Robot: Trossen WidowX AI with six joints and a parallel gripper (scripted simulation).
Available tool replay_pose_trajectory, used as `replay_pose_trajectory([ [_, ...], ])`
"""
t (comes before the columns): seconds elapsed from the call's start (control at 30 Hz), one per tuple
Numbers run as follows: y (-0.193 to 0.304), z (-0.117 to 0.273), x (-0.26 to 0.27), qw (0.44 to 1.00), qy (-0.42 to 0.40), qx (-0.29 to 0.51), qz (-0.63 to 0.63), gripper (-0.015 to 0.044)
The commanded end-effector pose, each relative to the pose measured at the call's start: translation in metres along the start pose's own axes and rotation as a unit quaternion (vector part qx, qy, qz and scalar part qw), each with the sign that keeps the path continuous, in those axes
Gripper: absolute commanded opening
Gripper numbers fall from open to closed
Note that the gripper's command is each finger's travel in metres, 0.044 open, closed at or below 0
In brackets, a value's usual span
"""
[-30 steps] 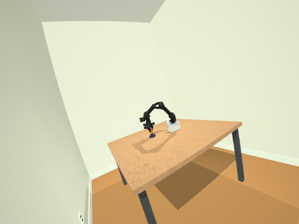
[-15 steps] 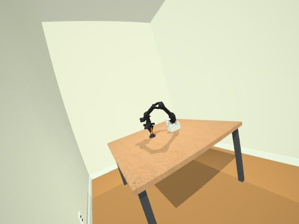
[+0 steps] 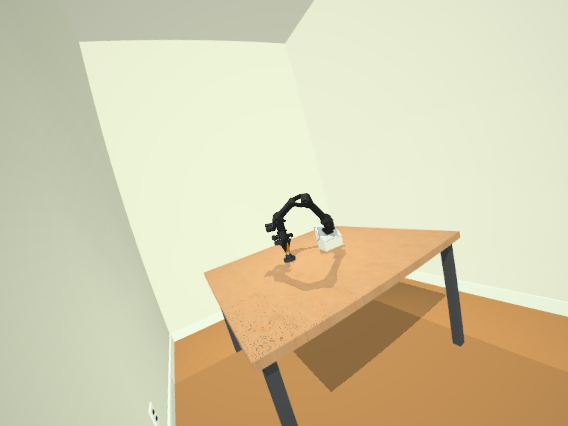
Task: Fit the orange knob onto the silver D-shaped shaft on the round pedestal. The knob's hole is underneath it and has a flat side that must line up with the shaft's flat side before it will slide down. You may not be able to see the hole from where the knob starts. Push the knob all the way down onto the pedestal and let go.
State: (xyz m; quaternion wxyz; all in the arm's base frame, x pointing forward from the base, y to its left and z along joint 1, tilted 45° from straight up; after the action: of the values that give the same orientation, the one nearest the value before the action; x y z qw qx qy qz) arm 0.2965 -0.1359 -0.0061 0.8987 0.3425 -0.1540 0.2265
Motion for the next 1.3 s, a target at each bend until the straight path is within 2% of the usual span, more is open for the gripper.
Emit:
replay_pose_trajectory([
  [0.0, 0.0006, -0.0017, -0.0012, 0.998, 0.001, 0.0, 0.06, 0.0],
  [0.67, 0.0009, 0.0005, -0.0004, 0.998, 0.001, 0.0, 0.065, 0.0],
  [0.9, 0.0013, -0.0012, -0.0016, 0.986, 0.001, 0.0, 0.164, 0.0],
  [1.27, -0.0003, -0.0013, -0.0007, 0.986, 0.001, 0.0, 0.169, 0.0],
])
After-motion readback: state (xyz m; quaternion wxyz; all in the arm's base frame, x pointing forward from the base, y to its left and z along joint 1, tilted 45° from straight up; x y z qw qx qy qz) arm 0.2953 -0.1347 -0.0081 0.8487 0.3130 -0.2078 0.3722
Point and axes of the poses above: the point midway between the two fingers, 35 mm back from their tips, its own z axis back along the fingers, its own x axis across the jaws, y = z × x, the point moved 7 cm from there along z, back along the fingers, and after that the axes turned 5 degrees about -z, right-handed, at the moved point
